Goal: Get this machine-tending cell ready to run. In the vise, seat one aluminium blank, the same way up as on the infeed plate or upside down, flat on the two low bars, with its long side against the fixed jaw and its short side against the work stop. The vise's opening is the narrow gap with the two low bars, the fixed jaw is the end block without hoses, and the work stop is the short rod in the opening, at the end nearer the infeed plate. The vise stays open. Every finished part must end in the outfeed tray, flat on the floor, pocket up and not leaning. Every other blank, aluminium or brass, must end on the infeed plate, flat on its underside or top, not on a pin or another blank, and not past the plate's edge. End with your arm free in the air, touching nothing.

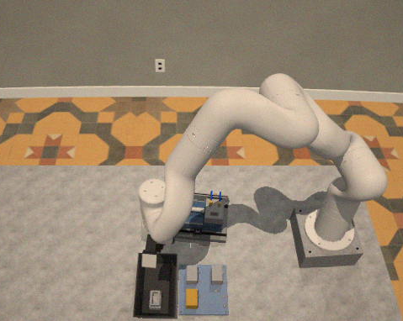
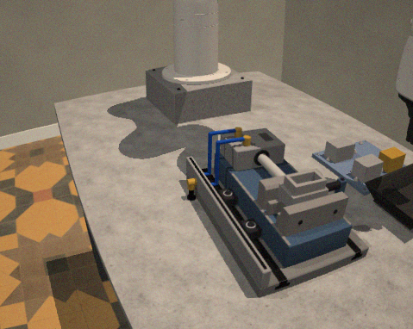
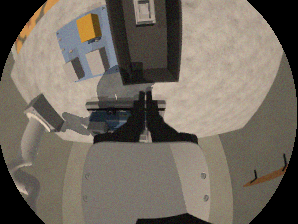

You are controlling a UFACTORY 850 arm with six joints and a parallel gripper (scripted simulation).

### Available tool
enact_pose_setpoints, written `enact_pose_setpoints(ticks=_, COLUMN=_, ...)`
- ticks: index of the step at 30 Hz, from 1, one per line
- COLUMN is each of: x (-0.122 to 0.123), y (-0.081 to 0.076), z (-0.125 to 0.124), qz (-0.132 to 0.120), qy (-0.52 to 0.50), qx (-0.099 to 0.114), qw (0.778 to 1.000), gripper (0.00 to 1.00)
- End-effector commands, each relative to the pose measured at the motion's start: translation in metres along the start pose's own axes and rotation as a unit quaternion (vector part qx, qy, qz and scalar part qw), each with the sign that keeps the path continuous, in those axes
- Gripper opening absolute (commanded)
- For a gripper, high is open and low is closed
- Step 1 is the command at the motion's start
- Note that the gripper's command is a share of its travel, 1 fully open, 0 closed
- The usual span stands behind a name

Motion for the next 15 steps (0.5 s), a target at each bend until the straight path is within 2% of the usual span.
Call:
enact_pose_setpoints(ticks=1, x=0.0, y=0.005, z=0.002, qz=0.0, qy=0.0, qx=0.001, qw=1.0, gripper=0.0)
enact_pose_setpoints(ticks=15, x=0.0, y=0.025, z=0.002, qz=0.0, qy=0.0, qx=0.001, qw=1.0, gripper=0.0)
Point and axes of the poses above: the point where the finger pads meet when closed, its own y axis out along the fingers, its own z axis across the jaws, x = y × z, the point moved 2 cm from there along -y, back along the fingers, and after that the axes turned 5 degrees about -y, right-handed, at the moved point
